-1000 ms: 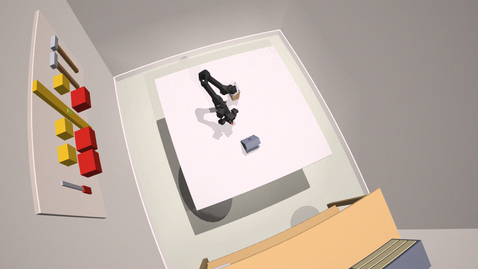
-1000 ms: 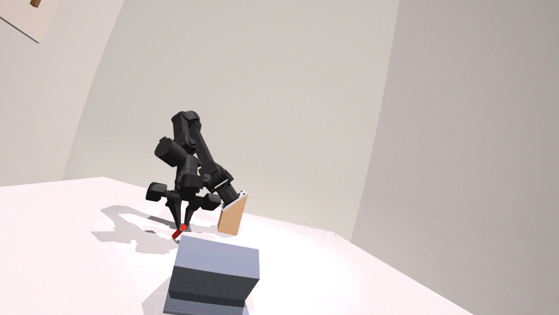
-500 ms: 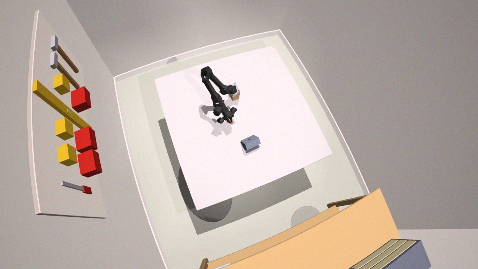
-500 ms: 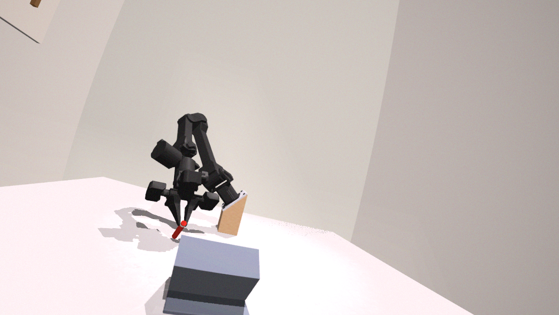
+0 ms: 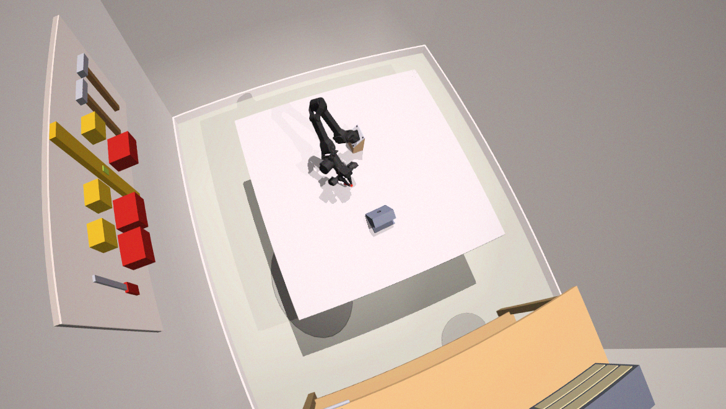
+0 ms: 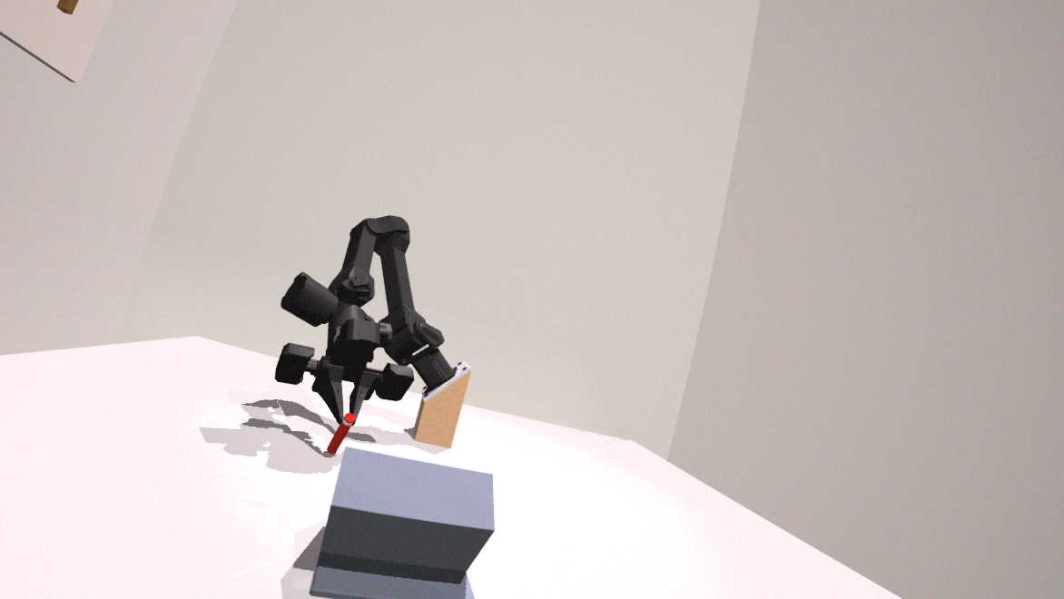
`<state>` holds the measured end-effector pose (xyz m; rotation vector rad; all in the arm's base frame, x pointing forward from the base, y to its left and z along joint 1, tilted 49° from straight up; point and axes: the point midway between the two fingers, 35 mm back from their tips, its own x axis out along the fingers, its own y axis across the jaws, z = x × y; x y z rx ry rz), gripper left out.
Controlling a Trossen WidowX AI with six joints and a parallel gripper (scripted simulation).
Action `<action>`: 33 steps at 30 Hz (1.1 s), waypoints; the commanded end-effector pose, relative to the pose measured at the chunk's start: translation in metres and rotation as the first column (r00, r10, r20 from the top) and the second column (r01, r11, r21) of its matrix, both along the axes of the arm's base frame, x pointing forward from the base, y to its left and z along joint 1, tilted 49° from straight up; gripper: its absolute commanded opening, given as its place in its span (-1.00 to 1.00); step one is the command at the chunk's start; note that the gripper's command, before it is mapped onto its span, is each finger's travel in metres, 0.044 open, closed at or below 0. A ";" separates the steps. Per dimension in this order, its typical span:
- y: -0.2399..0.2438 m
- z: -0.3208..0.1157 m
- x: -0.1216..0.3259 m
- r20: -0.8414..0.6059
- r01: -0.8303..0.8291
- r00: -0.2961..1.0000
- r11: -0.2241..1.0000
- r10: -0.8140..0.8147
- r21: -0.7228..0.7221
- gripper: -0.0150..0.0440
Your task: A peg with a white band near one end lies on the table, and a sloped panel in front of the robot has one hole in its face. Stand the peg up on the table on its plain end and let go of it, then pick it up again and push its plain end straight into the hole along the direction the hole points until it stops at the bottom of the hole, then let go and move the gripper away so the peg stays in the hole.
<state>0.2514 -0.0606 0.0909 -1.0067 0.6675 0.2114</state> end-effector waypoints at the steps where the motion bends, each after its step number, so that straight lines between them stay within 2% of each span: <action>1: 0.000 0.000 -0.003 0.018 -0.027 0.999 1.000 0.027 0.009 -0.32; 33: -0.009 0.006 -0.022 0.175 -0.233 0.961 0.966 0.212 0.113 -0.32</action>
